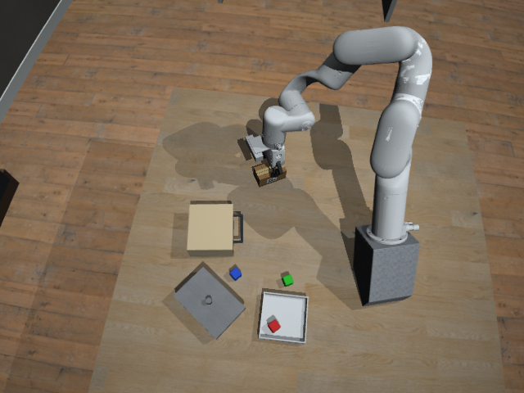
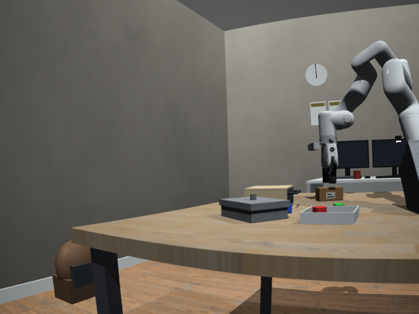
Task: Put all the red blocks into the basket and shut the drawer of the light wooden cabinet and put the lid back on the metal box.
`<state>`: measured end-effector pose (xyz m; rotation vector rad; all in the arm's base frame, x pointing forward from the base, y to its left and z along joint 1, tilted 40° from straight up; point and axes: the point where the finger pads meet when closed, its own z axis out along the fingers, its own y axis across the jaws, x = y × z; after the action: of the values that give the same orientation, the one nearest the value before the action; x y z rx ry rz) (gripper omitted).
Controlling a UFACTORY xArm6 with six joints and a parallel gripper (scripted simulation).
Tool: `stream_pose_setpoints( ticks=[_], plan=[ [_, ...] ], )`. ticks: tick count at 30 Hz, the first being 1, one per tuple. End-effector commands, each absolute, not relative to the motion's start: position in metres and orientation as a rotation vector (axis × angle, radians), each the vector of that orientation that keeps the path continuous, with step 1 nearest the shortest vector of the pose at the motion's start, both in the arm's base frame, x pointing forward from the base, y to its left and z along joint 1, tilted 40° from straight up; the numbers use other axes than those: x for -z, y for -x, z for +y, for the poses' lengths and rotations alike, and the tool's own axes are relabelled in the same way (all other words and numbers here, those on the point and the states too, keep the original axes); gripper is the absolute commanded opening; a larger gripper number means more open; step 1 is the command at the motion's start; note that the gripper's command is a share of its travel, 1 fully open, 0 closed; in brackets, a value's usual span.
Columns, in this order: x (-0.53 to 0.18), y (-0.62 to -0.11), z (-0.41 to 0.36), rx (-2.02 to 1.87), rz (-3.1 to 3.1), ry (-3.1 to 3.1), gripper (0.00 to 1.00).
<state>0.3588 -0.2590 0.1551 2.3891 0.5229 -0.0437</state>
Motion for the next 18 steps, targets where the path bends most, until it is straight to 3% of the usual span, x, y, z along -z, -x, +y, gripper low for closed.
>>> stream_pose_setpoints(
  ticks=[1,18],
  plan=[
    [-0.1562,-0.3597,-0.2589,0.04,0.523,-2.388,0.9],
    [-0.152,-0.3603,-0.2624,0.04,0.523,-2.388,0.9]
  ],
)
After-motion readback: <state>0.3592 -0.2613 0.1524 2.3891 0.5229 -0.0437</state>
